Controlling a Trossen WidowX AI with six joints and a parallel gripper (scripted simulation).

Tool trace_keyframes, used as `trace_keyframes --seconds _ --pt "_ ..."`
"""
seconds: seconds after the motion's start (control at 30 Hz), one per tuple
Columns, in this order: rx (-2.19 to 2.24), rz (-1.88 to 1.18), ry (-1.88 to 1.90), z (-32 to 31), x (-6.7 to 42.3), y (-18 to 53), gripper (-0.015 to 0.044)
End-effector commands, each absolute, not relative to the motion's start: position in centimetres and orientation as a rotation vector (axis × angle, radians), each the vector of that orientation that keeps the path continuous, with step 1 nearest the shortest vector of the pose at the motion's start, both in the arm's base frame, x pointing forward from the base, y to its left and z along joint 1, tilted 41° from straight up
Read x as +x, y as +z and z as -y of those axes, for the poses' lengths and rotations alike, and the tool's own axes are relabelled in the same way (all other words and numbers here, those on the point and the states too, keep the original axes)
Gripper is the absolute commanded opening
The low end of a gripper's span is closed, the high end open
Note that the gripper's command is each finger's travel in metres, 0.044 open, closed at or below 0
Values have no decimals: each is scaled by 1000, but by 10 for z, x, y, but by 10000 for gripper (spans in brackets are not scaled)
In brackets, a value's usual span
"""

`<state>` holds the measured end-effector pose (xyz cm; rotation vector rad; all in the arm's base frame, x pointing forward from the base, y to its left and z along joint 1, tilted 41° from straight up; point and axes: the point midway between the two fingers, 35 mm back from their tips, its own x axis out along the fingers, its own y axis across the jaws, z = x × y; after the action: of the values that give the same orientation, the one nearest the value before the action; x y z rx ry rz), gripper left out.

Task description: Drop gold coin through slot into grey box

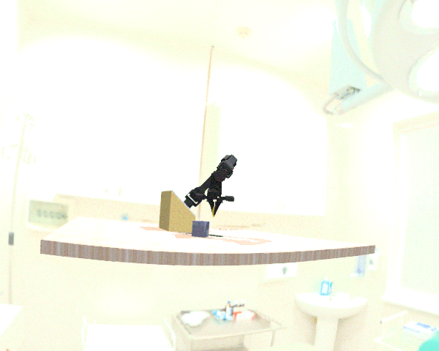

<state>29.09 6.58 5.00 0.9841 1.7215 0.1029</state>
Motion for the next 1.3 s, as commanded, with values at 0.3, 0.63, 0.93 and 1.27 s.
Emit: trace_keyframes --seconds 0.3,0.63,0.93,1.27 --pt "978 -1721 99 -44 306 31 0" --pt "978 -1721 103 -26 315 14 0" --pt "979 -1722 106 -13 321 1 0" --pt "985 -1719 103 -15 320 4 0"
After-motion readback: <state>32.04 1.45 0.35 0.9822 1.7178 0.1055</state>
